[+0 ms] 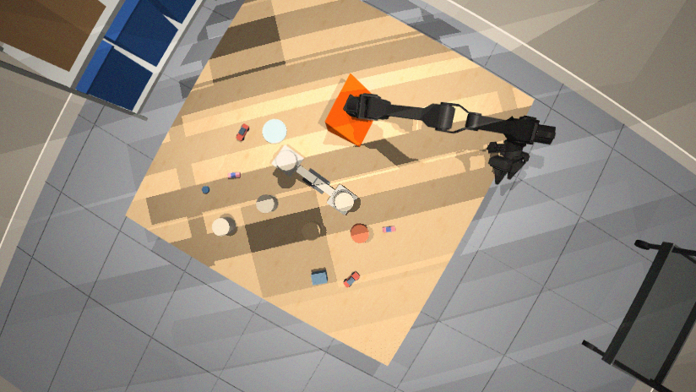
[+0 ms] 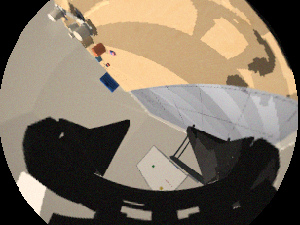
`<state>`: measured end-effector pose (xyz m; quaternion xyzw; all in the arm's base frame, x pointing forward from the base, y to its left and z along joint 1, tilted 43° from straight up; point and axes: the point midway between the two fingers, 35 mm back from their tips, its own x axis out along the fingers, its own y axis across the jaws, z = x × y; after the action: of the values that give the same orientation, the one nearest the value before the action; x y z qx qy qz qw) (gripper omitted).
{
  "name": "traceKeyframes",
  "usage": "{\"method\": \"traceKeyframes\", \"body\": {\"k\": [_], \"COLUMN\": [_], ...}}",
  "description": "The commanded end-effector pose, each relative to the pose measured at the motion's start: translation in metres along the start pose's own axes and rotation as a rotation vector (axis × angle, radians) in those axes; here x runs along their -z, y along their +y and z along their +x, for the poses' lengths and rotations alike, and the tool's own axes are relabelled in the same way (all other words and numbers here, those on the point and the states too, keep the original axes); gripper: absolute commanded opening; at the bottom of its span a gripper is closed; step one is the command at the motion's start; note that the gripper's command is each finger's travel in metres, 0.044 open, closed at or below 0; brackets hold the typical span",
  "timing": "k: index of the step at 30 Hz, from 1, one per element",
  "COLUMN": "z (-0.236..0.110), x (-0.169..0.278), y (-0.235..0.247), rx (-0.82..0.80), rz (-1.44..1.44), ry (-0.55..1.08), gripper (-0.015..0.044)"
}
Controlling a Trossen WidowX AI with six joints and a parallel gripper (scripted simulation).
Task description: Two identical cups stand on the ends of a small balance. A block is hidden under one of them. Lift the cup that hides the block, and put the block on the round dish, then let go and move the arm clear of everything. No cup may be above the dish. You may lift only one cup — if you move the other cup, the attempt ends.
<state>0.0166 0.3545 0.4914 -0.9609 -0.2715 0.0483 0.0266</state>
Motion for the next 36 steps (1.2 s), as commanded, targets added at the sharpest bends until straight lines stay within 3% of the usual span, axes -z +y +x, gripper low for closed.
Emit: {"method": "traceKeyframes", "body": {"k": [1,19,36], "z": [0.020,0.108,0.160], "x": [-0.006,-0.045,-0.090], "y": [0.010,0.072,0.155], "rx": [-0.023,-0.180,-0.373], "rz": [0.034,0.214,0.454], "ry": [-0.025,-0.155,-0.273], "gripper": [0.0440,0.0440,0.0440]}}
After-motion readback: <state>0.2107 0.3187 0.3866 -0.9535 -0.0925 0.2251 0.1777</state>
